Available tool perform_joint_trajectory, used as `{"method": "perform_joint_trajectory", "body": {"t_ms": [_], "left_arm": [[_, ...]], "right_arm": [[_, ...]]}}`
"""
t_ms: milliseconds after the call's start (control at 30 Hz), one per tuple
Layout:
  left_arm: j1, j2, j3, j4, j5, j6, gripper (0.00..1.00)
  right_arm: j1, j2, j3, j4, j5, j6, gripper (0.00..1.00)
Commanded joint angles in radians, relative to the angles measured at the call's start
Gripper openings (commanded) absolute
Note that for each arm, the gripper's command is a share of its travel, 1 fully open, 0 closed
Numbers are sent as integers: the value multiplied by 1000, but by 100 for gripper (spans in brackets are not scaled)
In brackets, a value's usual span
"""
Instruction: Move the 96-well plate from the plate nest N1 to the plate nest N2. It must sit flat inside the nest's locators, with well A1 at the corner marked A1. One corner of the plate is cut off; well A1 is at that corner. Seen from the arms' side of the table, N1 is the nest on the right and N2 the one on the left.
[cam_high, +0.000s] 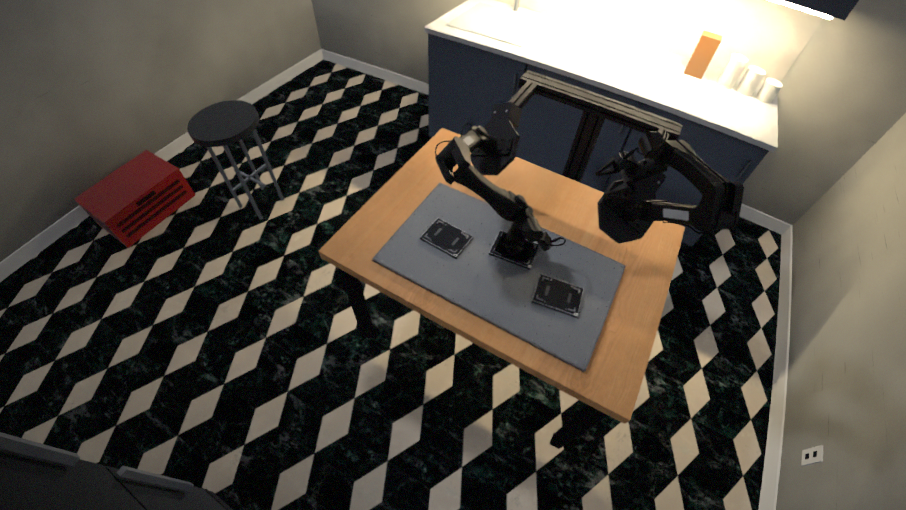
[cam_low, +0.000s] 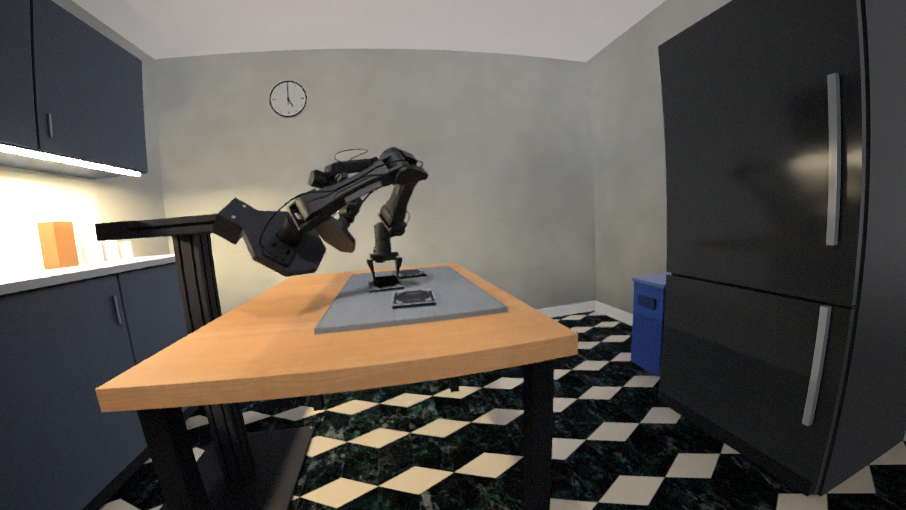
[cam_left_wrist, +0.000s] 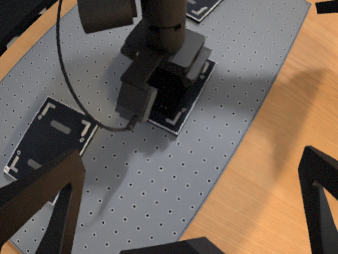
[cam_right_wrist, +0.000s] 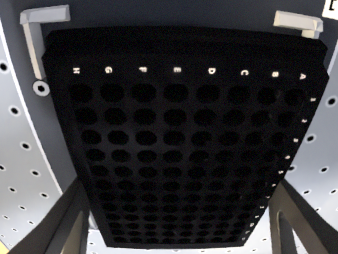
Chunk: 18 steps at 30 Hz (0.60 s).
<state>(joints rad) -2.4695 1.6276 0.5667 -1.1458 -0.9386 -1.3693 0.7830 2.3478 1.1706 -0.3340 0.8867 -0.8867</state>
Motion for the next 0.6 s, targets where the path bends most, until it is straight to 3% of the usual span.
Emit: {"method": "perform_joint_trajectory", "body": {"t_ms": [0, 567], "left_arm": [[-12, 18, 39, -11, -13, -7, 100], [-12, 18, 39, -11, -13, -7, 100]], "right_arm": [[24, -22, 22, -49, -12, 22, 78], [28, -24, 24, -59, -12, 25, 78]]}}
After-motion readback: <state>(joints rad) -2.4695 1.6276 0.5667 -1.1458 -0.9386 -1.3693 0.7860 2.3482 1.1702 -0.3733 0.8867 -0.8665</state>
